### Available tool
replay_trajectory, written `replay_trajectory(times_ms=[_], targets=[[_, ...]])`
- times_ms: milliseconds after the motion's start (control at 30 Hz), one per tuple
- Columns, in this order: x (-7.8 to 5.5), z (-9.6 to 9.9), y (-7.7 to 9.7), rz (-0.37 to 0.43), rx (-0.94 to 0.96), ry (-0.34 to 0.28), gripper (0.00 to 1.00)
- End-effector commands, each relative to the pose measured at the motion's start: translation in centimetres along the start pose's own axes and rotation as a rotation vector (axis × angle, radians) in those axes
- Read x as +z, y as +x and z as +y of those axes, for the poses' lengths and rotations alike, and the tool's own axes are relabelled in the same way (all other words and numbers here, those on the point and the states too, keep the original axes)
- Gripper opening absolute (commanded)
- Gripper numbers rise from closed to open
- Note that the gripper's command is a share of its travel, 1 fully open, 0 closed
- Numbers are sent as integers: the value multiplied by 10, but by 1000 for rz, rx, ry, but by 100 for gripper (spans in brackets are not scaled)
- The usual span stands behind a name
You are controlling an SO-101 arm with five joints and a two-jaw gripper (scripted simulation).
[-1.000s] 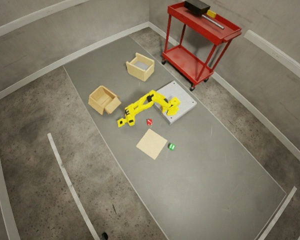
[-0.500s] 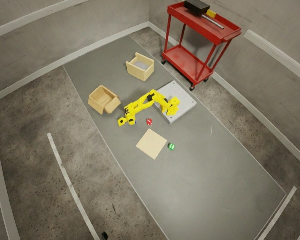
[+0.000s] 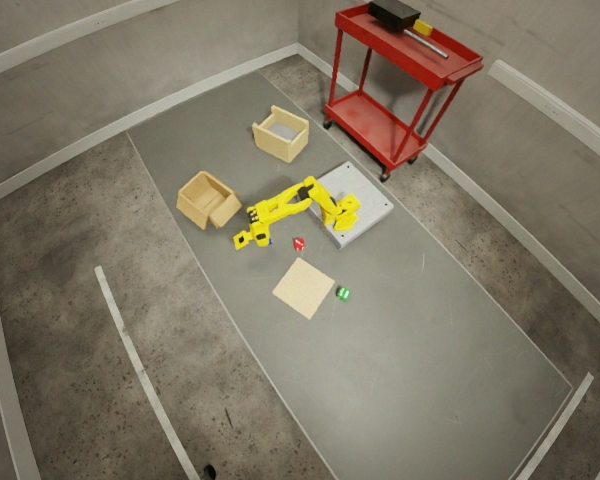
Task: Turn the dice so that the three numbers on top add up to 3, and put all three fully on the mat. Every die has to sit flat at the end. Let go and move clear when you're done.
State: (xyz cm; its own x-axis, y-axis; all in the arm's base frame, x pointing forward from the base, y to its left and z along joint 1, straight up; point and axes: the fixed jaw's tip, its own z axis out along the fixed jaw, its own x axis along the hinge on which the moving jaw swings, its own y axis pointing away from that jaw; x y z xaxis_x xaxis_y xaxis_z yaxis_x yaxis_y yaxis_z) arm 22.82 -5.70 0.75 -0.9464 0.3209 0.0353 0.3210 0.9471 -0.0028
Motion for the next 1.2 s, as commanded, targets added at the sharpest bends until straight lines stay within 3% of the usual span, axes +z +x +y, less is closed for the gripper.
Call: replay_trajectory(times_ms=[0, 300, 567, 633, 833, 1033, 1167], targets=[[-8, -1, -4, -28, 0, -3, 0], [-8, 4, -5, -28, -24, -2, 0], [-8, 41, -8, -28, -170, 1, 0], [-8, 41, -8, -28, -170, 1, 0], [-7, 87, -2, -28, -353, 5, 0], [-5, 136, 17, -28, -551, 9, 0], [-3, 156, 29, -28, -638, 11, 0]])
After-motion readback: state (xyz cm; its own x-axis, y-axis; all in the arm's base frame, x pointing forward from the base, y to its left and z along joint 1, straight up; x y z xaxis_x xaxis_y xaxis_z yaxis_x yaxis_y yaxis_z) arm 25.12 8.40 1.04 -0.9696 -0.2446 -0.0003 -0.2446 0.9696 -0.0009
